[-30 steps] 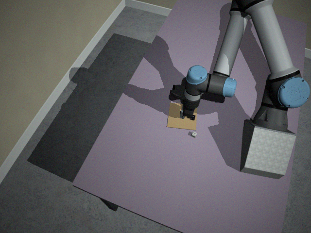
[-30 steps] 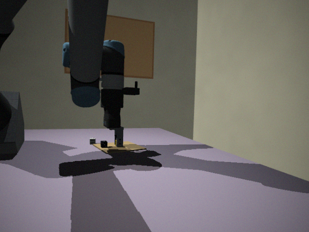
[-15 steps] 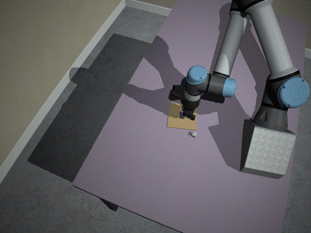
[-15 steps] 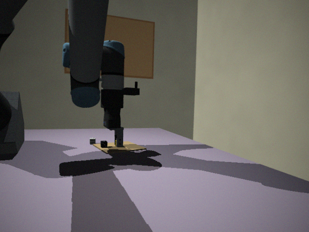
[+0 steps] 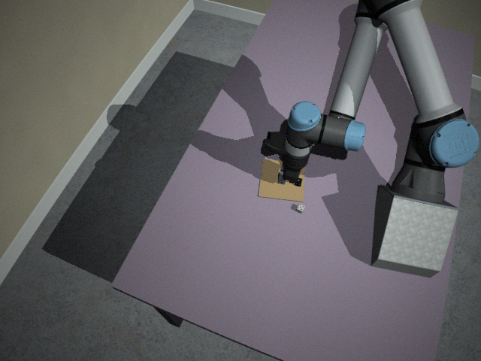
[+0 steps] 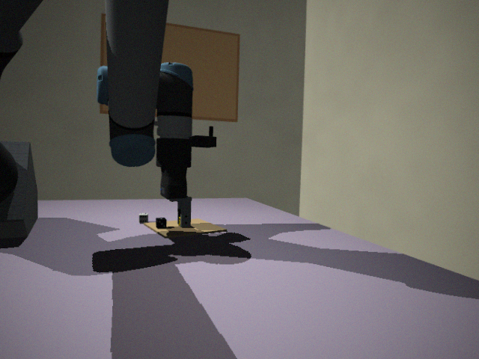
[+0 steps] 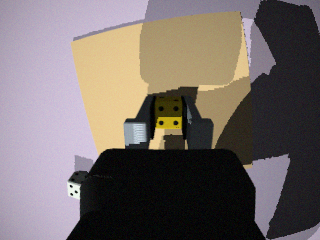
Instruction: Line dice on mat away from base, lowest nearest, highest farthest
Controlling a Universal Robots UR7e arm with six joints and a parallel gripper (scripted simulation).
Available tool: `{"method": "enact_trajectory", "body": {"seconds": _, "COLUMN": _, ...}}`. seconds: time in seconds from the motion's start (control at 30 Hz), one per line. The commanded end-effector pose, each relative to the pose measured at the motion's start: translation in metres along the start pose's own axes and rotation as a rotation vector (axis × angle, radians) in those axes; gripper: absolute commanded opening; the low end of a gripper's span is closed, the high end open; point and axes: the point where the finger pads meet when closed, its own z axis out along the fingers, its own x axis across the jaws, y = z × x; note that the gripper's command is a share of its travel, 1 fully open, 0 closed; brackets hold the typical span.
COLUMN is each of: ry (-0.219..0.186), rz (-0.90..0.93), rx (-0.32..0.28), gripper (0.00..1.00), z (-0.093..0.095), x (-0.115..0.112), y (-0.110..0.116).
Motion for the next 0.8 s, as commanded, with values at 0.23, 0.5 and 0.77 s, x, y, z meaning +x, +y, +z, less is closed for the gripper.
{"method": "enact_trajectory", "body": {"seconds": 0.23, "ry": 0.0, "rz": 0.0, "rx": 0.001, "gripper": 0.4, "z": -0.0003, "x": 0.0, "y": -0.0002}}
{"method": "enact_trajectory", "body": {"seconds": 0.5, "ry": 0.0, "rz": 0.0, "rx": 0.001, "gripper": 0.52, "z": -0.0003, "x": 0.0, "y": -0.0002}}
{"method": "enact_trajectory", "body": {"seconds": 0.77, "ry": 0.0, "rz": 0.0, "rx": 0.001, "gripper": 0.64, "z": -0.0003, "x": 0.0, "y": -0.0002}}
